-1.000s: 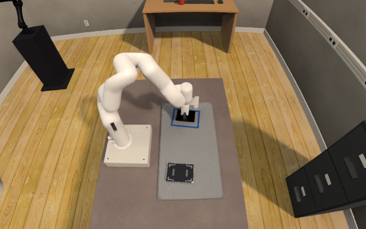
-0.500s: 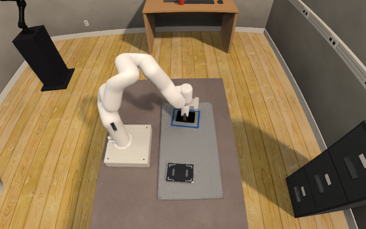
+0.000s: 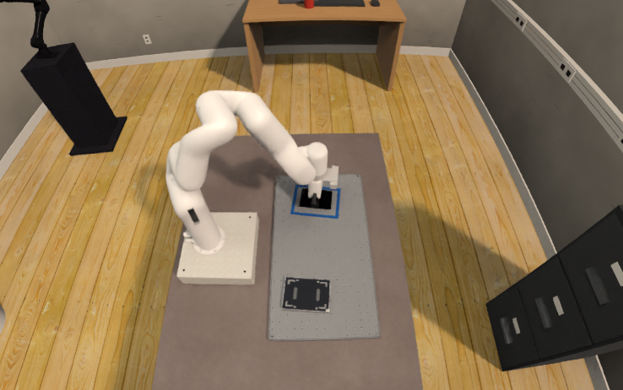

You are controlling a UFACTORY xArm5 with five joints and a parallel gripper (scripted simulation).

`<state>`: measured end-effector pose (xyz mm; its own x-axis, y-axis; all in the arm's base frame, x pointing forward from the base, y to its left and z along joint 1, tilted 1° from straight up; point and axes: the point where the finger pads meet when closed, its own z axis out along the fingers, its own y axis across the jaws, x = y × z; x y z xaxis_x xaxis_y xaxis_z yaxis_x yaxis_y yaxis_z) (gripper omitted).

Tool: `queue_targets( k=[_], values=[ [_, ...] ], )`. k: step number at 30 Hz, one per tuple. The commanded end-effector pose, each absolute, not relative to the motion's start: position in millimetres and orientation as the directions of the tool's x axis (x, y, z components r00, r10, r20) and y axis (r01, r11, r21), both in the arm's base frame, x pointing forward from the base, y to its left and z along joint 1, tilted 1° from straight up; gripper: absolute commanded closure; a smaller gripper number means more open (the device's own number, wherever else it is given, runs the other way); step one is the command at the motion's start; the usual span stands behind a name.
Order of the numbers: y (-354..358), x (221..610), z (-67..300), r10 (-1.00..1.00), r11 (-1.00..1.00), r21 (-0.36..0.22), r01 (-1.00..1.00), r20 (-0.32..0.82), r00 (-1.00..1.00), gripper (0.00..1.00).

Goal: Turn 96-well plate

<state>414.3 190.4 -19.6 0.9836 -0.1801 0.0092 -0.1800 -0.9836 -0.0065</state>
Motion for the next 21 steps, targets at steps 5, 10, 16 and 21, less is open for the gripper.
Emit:
queue_targets(
  k=[5,10,16,21],
  values=[
    [191.0,415.6,-19.7,-0.18,-0.984,-0.003,-0.18,0.016,0.984,1.0],
    [191.0,415.7,-20.2,-0.18,-0.984,-0.003,-0.18,0.016,0.984,1.0],
    [191.0,415.7,-21.2,-0.18,-0.984,-0.003,-0.18,0.016,0.984,1.0],
    [191.0,415.7,-22.0,-0.18,-0.984,-0.003,-0.18,0.016,0.984,1.0]
  ],
)
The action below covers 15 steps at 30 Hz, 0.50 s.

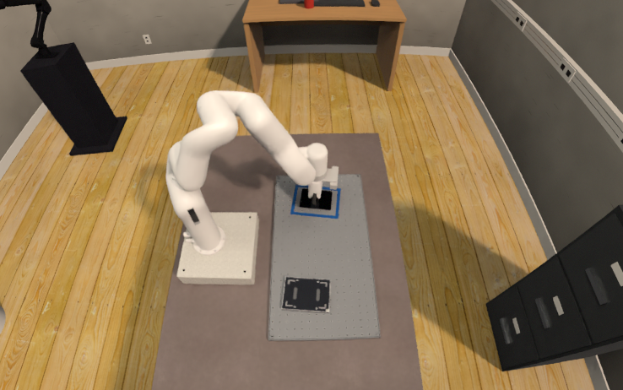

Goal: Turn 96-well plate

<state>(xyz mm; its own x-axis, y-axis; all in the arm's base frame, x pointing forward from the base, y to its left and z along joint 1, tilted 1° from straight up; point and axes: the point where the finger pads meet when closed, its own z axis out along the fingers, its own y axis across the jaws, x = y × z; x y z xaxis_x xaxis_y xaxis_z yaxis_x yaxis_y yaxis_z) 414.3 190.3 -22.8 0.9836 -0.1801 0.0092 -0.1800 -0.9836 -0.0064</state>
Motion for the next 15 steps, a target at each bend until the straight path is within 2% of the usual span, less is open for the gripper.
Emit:
queue_targets(
  k=[1,15],
  values=[
    [191.0,415.7,-22.2,-0.18,-0.984,-0.003,-0.18,0.016,0.984,1.0],
    [191.0,415.7,-24.2,-0.18,-0.984,-0.003,-0.18,0.016,0.984,1.0]
  ],
)
